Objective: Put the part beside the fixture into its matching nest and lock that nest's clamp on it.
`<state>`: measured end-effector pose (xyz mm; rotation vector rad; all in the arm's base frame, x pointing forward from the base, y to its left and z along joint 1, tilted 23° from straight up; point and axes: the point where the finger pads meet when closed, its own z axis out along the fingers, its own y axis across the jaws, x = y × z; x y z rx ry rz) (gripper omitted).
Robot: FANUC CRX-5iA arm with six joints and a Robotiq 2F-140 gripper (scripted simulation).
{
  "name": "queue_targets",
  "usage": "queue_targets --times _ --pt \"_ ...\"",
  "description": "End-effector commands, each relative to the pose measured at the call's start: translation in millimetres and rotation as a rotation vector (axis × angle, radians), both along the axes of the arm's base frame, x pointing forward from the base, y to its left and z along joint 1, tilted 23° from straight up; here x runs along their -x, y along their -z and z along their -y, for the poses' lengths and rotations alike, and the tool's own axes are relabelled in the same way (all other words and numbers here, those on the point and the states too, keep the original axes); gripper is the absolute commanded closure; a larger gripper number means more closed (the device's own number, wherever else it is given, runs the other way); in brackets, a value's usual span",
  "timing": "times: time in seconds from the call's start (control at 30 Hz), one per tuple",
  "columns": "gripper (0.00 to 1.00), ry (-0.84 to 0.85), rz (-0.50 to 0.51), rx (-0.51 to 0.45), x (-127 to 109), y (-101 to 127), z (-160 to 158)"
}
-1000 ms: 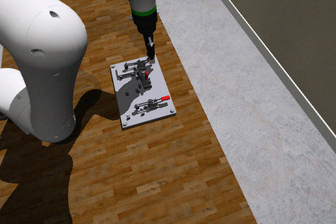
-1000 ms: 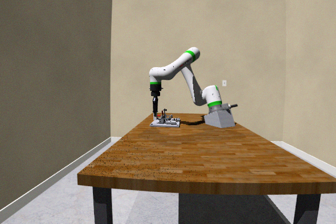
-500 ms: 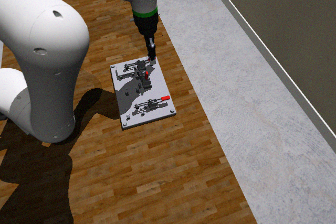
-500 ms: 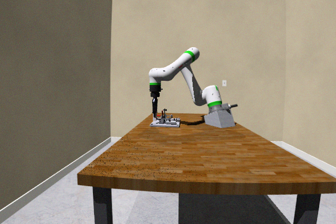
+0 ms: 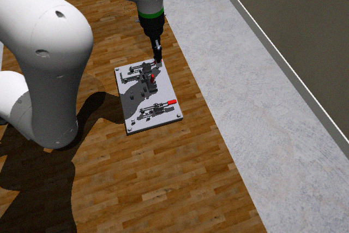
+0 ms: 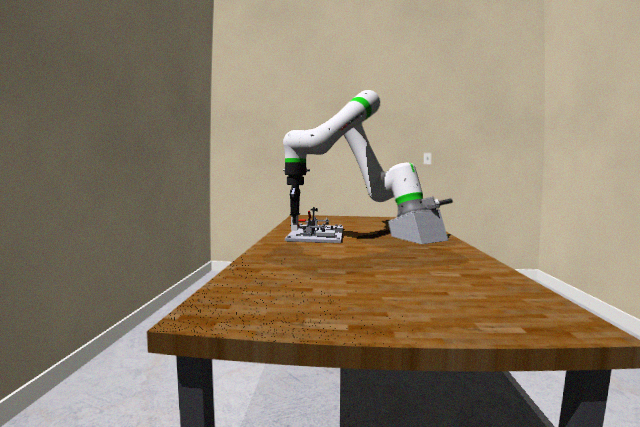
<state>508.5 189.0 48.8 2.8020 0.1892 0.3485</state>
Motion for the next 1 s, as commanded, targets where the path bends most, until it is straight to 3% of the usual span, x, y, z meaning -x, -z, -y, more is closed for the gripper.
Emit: queue_targets --times 0.0,0.97 --pt "1.0 0.001 -0.002 0.0 0.6 0.7 0.2" --pt "1.0 0.001 -0.002 0.0 -2.6 4.9 1.3"
